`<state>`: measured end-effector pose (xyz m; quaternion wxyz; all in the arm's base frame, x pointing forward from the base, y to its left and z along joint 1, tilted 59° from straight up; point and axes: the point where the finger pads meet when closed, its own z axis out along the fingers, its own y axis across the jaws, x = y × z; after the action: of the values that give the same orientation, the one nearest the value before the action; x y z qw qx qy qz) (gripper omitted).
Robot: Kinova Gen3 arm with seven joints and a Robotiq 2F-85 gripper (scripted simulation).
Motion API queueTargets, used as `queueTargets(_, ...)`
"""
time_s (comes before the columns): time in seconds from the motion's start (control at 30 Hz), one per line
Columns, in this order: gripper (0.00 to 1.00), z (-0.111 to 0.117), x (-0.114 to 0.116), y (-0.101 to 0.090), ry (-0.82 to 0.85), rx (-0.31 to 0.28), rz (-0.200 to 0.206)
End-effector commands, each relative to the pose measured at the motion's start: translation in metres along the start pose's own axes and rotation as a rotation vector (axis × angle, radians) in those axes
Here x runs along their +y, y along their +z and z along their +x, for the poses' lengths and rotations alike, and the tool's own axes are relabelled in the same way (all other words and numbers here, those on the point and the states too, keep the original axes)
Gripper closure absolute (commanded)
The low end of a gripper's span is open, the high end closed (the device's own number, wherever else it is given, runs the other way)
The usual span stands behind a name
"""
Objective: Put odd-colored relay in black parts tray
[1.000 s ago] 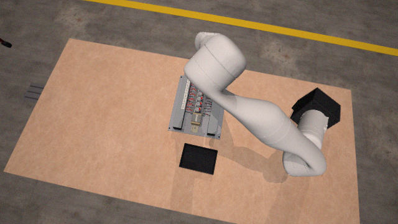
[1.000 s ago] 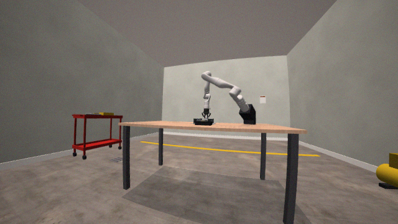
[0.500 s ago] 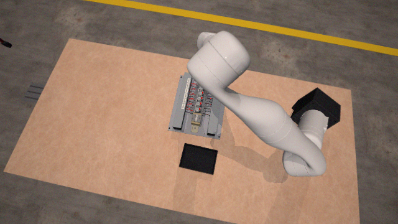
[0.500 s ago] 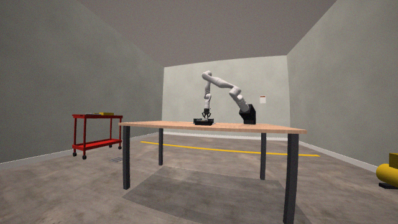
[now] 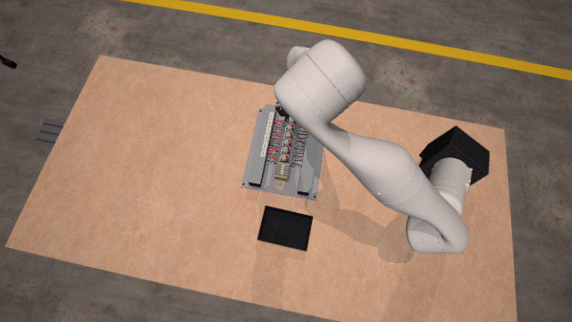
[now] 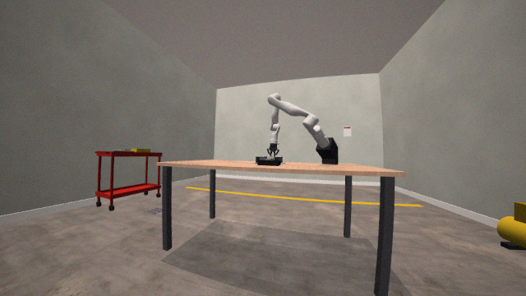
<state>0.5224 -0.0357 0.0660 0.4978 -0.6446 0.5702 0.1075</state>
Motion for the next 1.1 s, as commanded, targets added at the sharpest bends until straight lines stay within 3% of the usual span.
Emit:
queueTargets(0.0, 1.00, 0.0006, -0.0005, -0.0009, 0.000, 0.002, 0.003)
queueTargets(0.5, 1.00, 0.0006, 0.0002, -0.0010, 0.000, 0.002, 0.028)
queueTargets(1.07, 1.00, 0.0006, -0.0005, -0.0012, 0.000, 0.002, 0.000)
